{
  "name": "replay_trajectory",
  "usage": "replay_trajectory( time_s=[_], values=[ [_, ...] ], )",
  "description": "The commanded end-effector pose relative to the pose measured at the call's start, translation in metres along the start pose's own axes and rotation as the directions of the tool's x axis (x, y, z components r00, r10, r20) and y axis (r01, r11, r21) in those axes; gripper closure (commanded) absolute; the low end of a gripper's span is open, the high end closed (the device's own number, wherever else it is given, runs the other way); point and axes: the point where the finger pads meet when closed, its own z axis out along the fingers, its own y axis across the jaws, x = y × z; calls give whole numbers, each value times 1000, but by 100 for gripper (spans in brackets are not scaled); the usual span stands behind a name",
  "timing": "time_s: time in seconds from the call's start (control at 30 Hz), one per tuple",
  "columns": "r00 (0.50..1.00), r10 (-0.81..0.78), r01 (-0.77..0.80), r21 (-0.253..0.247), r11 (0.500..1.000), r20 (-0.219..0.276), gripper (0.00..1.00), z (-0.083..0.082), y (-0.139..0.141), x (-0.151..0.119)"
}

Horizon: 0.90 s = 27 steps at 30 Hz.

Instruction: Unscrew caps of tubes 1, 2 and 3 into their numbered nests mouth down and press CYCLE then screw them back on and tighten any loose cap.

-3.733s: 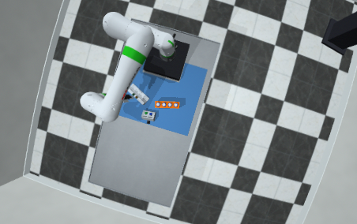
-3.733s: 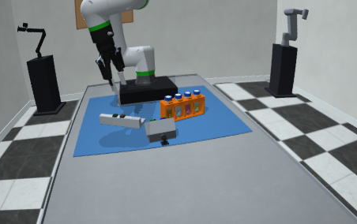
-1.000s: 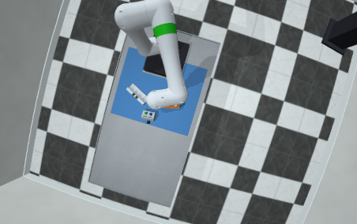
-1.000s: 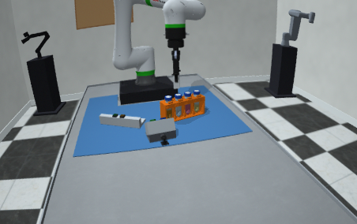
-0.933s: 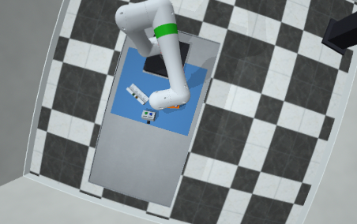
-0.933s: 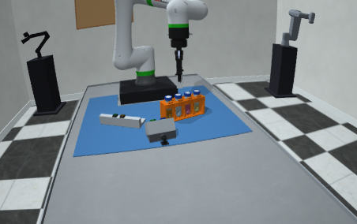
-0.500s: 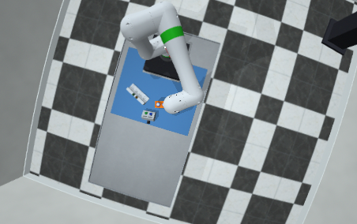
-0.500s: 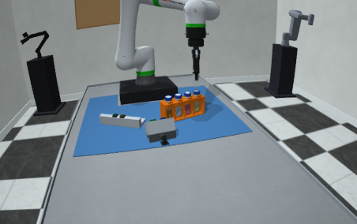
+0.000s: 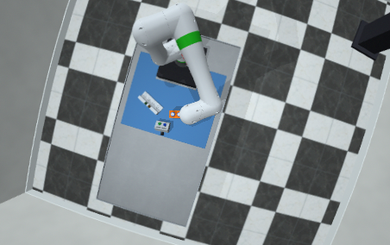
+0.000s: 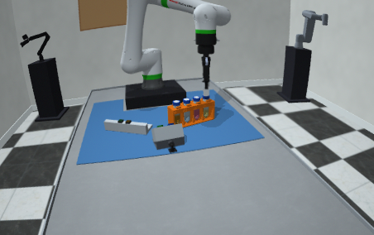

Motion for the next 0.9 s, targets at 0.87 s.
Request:
replay_trajectory(
  time_s=[0.87],
  values=[
    [1000,0,0,1,1000,0,65,20,0,0]
  ],
)
